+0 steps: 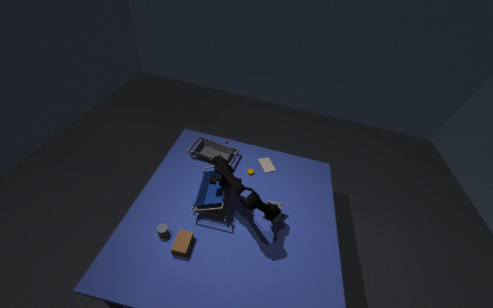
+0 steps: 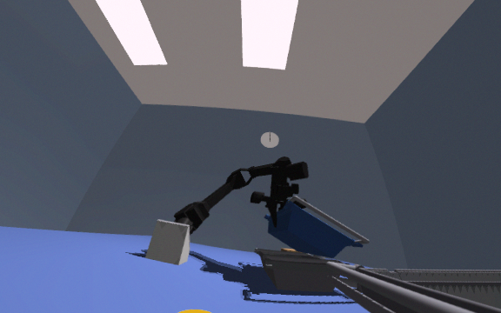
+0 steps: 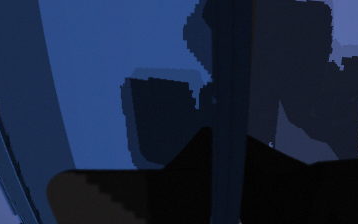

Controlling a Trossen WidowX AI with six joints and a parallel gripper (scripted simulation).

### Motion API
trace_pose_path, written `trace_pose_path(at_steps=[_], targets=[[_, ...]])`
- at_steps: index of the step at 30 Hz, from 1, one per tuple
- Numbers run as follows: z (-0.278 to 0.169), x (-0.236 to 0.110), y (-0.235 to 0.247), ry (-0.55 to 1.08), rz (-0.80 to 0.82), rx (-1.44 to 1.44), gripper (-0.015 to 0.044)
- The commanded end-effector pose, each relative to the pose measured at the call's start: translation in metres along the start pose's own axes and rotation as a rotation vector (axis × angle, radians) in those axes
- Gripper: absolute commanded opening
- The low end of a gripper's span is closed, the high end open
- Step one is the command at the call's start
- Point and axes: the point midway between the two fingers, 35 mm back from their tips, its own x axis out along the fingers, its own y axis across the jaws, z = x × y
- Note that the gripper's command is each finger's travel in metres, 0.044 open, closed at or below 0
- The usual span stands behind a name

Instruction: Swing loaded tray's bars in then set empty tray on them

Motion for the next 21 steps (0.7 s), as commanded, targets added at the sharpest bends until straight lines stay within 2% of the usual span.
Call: trace_pose_path(at_steps=[1,21], targets=[[0.002,-0.001,0.001,0.004,0.027,0.022,0.0000],[-0.002,0.017,-0.008,0.017,0.018,0.057,0.0000]])
